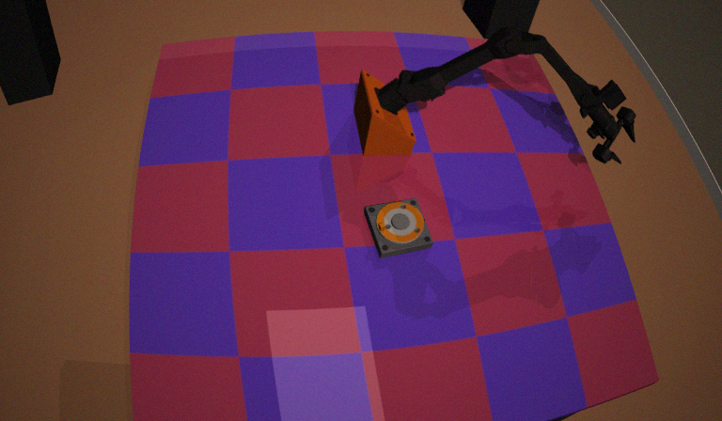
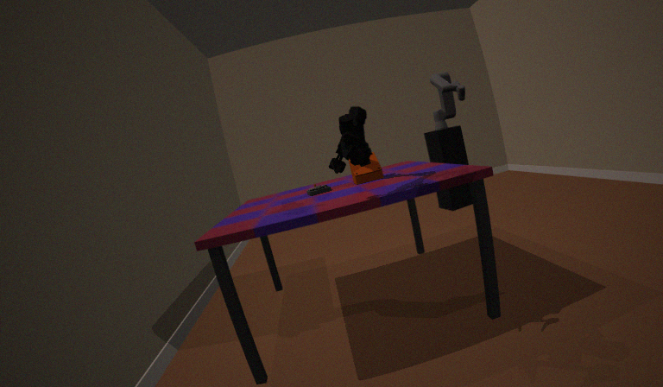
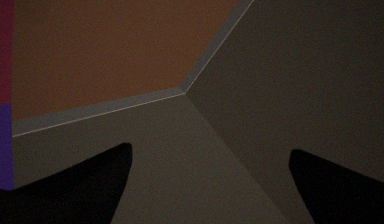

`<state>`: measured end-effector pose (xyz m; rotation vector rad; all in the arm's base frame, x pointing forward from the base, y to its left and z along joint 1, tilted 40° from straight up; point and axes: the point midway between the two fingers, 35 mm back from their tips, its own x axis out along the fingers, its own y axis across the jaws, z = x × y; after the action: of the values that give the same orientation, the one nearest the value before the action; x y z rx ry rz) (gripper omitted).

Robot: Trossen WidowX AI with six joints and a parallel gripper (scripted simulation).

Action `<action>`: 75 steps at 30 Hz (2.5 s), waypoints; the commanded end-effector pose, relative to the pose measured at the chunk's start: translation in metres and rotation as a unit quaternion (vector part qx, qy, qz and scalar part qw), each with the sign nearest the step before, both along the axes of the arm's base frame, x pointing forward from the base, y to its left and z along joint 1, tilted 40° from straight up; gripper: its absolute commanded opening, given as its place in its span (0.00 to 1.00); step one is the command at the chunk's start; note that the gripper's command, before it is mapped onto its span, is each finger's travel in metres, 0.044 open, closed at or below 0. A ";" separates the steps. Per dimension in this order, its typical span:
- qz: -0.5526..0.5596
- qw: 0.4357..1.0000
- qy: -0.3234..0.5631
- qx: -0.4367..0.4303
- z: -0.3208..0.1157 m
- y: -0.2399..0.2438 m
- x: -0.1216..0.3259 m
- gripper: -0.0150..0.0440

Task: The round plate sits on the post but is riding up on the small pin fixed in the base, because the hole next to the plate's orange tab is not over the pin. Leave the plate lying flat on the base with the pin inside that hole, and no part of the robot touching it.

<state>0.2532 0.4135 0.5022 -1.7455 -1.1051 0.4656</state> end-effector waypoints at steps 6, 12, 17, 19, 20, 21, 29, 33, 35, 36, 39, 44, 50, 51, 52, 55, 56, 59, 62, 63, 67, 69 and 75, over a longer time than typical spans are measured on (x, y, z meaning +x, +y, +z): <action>-0.054 0.991 0.121 -0.031 -0.067 -0.028 0.078 0.67; -0.115 0.959 0.255 -0.047 -0.141 -0.074 0.144 0.40; -0.163 0.918 0.358 -0.044 -0.196 -0.120 0.182 0.25; -0.190 0.891 0.410 -0.037 -0.224 -0.146 0.197 0.25; -0.206 0.872 0.443 -0.031 -0.241 -0.164 0.205 0.25; -0.217 0.858 0.464 -0.026 -0.253 -0.176 0.210 0.25; -0.309 0.706 0.635 0.042 -0.347 -0.283 0.223 0.25; -0.344 0.621 0.699 0.084 -0.385 -0.329 0.215 0.25; -0.363 0.561 0.735 0.115 -0.406 -0.356 0.206 0.25; -0.375 0.514 0.759 0.139 -0.422 -0.376 0.198 0.25; -0.395 0.407 0.800 0.194 -0.451 -0.414 0.175 0.25; -0.409 0.236 0.836 0.278 -0.487 -0.461 0.132 0.25; -0.391 -0.010 0.835 0.387 -0.519 -0.503 0.066 0.25; -0.384 -0.051 0.829 0.403 -0.522 -0.507 0.054 0.25; -0.376 -0.092 0.822 0.418 -0.525 -0.511 0.042 0.25; -0.368 -0.125 0.815 0.430 -0.527 -0.514 0.033 0.25; -0.368 -0.125 0.815 0.430 -0.527 -0.514 0.033 0.25; -0.368 -0.125 0.815 0.430 -0.527 -0.514 0.032 0.25; -0.368 -0.125 0.815 0.430 -0.527 -0.514 0.032 0.25; -0.368 -0.125 0.815 0.430 -0.528 -0.513 0.033 0.25; -0.368 -0.125 0.815 0.430 -0.543 -0.501 0.035 0.25; -0.367 -0.125 0.815 0.430 -0.553 -0.493 0.037 0.25; -0.367 -0.125 0.815 0.430 -0.564 -0.483 0.037 0.25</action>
<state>0.2891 -0.0709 -0.0594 -1.8311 -4.1033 -1.2090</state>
